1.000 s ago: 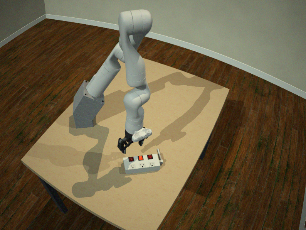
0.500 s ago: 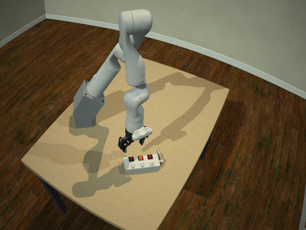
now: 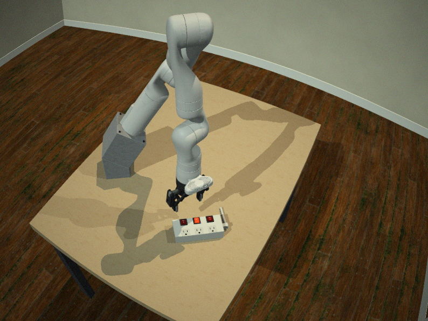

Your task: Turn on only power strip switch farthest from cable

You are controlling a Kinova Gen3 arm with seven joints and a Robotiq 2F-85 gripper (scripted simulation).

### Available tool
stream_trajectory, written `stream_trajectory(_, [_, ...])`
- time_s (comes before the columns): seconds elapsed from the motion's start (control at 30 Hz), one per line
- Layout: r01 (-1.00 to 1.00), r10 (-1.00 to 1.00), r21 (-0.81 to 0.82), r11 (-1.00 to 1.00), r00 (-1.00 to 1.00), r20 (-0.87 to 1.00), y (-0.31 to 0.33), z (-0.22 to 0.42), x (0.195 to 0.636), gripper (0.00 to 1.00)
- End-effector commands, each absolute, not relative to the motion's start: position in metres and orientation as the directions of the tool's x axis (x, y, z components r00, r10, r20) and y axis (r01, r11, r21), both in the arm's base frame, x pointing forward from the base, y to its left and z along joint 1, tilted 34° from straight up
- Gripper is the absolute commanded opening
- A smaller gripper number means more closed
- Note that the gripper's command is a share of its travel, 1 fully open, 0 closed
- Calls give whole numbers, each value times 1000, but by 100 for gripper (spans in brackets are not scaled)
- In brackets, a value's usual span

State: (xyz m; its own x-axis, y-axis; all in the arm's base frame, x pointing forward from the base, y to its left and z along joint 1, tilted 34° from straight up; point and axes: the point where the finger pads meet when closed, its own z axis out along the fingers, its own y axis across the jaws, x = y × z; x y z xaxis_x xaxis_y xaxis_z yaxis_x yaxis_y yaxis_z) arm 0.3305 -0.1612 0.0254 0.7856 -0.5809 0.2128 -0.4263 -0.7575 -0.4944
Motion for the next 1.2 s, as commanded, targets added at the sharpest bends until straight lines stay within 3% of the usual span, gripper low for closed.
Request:
stream_trajectory(0.0, [-427,-581,-494,-757,785,213,-161,26,330,100])
stream_trajectory(1.17, [-436,-605,-517,-737,767,216,-152,30,331,100])
